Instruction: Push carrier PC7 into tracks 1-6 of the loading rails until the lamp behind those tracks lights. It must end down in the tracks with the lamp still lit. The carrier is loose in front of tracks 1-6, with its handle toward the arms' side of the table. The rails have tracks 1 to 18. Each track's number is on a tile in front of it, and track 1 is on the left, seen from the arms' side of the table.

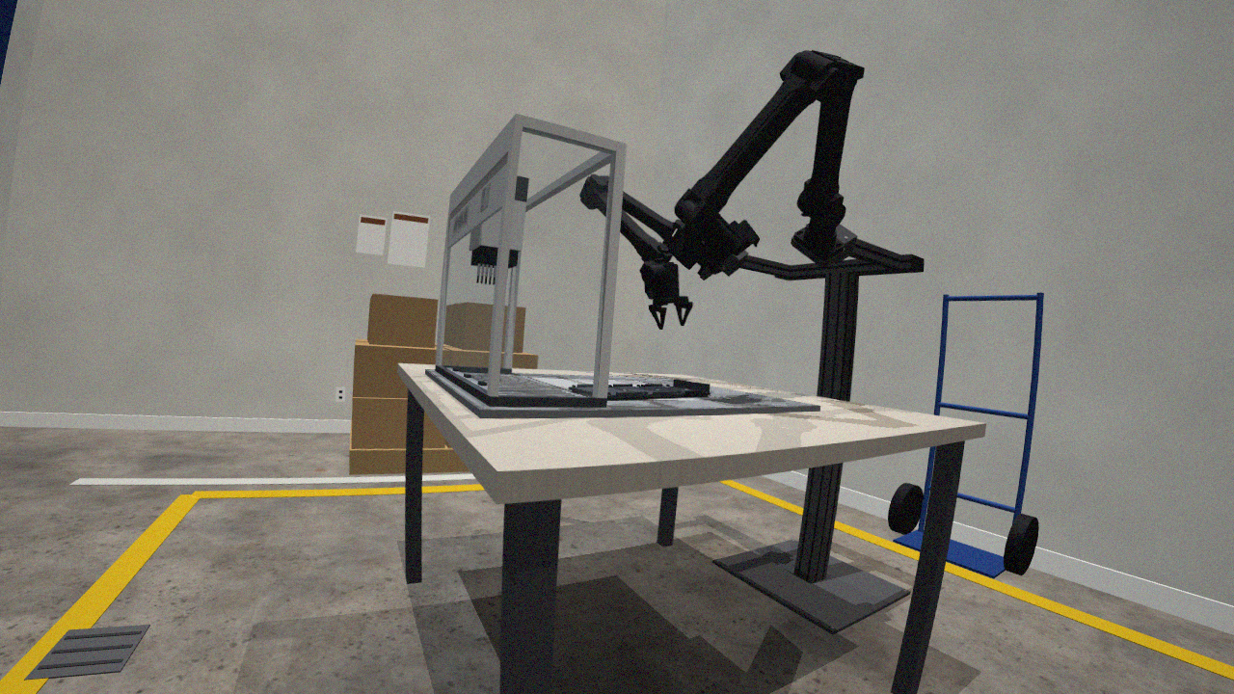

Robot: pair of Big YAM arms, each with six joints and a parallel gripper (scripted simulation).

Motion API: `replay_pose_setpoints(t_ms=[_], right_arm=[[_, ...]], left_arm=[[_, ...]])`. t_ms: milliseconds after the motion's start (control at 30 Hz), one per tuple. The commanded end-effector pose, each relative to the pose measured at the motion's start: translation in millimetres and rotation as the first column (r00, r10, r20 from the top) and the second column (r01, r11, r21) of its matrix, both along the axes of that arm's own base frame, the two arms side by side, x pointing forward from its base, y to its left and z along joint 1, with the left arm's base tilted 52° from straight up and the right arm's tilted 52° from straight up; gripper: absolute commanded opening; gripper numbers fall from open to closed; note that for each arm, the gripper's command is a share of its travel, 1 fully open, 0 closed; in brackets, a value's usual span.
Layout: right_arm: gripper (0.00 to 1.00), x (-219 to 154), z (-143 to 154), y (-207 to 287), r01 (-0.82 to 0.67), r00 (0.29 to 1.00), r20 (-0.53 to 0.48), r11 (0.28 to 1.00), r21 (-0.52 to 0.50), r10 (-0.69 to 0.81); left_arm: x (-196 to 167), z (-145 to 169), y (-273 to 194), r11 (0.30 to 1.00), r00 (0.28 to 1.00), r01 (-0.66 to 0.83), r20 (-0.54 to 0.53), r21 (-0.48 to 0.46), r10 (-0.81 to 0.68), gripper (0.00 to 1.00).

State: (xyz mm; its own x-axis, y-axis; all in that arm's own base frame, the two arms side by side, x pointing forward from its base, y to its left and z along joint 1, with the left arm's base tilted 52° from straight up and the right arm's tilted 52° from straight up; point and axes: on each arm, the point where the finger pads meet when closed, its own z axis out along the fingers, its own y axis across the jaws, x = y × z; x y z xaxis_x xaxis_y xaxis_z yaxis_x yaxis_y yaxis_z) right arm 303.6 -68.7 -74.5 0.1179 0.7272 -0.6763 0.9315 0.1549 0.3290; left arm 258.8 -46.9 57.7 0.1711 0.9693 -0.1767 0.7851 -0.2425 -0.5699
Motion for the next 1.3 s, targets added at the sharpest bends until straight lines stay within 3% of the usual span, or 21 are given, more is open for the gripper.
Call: replay_pose_setpoints(t_ms=[0,333,500,633,967,1033,1267], right_arm=[[1.0,12,1,16,-0.253,0.957,-0.145,0.967,0.008,0.252],[1.0,53,7,58,-0.572,0.791,-0.228,0.819,0.054,0.568],[1.0,56,7,67,-0.653,0.719,-0.263,0.755,0.062,0.643],[1.0,75,15,93,-0.783,0.581,-0.282,0.619,0.063,0.763],[1.0,100,30,132,-0.948,0.284,-0.335,0.316,0.041,0.898],[1.0,100,30,132,-0.948,0.284,-0.335,0.316,0.041,0.898],[1.0,116,47,169,-1.0,0.028,-0.389,0.03,-0.002,0.921]], left_arm=[[24,0,-5,0.995,0.981,-0.094,0.172,0.016,0.09,1.0],[75,14,-7,0.975,0.858,-0.216,0.468,-0.042,0.21,1.0],[88,18,-10,0.97,0.814,-0.237,0.534,-0.059,0.231,1.0],[107,24,-17,0.961,0.731,-0.258,0.632,-0.096,0.259,1.0],[144,35,-20,0.936,0.546,-0.308,0.774,-0.172,0.321,1.0],[144,35,-20,0.936,0.546,-0.308,0.774,-0.172,0.321,1.0],[170,43,-22,0.915,0.394,-0.332,0.847,-0.23,0.356,1.0]])
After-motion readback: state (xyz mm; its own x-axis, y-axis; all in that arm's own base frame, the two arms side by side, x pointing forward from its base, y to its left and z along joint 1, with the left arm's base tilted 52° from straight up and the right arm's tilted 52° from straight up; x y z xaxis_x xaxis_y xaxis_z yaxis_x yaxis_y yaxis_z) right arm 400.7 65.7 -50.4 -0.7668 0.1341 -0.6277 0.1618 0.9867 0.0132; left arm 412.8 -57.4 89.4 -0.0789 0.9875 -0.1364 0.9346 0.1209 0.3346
